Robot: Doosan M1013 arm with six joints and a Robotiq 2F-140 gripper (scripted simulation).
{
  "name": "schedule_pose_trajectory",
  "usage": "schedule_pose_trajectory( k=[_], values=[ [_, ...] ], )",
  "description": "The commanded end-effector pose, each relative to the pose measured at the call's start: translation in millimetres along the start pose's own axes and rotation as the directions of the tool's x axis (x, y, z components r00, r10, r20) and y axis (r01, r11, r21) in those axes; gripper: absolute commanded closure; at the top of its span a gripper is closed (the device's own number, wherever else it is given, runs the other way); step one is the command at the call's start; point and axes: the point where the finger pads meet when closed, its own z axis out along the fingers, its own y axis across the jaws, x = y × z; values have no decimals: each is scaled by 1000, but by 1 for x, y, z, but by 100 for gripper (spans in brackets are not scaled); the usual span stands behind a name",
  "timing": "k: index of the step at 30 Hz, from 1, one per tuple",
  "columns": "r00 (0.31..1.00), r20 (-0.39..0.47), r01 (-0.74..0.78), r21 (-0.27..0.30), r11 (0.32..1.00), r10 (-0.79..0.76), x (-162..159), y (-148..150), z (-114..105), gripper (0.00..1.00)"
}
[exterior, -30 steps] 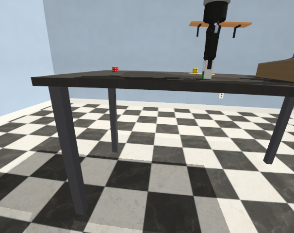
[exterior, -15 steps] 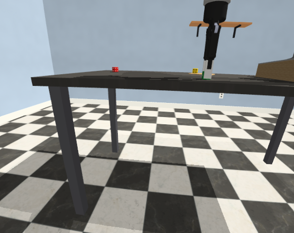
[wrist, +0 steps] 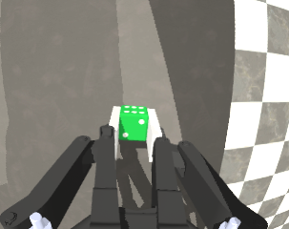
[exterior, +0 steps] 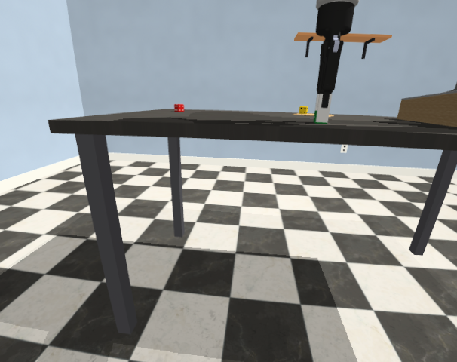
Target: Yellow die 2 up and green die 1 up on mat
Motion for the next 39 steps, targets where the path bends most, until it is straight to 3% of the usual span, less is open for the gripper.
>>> schedule_pose_trajectory(
  k=[1, 33, 39],
  values=[
    [1000, 0, 0, 0, 1000, 0, 0, 0, 0, 76],
    [1000, 0, 0, 0, 1000, 0, 0, 0, 0, 76],
    [1000, 0, 0, 0, 1000, 0, 0, 0, -19, 76]
  ],
)
